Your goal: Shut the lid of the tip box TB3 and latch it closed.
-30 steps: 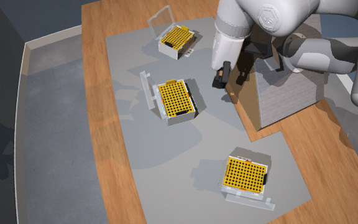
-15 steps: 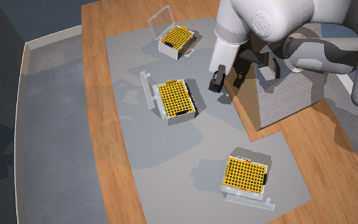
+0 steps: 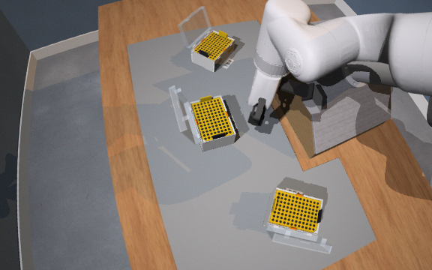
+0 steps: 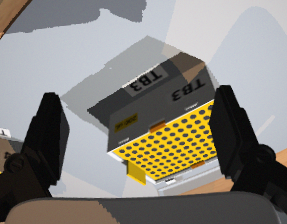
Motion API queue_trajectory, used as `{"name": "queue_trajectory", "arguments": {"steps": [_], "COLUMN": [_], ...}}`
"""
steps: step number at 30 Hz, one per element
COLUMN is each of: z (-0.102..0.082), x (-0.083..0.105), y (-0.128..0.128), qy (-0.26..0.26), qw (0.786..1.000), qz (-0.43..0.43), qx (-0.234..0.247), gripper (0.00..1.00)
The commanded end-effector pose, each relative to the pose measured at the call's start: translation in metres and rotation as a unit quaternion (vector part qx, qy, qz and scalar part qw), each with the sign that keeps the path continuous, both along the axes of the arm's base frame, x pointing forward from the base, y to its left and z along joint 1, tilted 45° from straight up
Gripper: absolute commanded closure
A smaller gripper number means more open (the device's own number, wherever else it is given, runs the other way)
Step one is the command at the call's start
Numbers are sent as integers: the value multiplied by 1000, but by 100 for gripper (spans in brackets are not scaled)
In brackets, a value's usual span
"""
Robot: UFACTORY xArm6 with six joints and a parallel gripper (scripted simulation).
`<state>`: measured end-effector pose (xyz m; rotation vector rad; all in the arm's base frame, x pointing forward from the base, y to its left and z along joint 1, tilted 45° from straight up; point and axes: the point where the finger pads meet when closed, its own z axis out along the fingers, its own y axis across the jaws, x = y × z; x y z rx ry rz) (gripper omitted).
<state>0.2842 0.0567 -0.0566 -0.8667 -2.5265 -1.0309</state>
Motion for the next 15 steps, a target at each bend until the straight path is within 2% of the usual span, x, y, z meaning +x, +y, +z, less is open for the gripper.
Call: {"name": "queue_trajectory", "arguments": {"steps": [1, 6, 15], "z": [-23, -33, -33], "x": [3, 3, 3], "y": [22, 32, 32], "qy": [-4, -4, -4], "qw": [1000, 1000, 1000], "qz": [-2, -2, -2], "qx": [0, 0, 0], "gripper": [0, 0, 0]}}
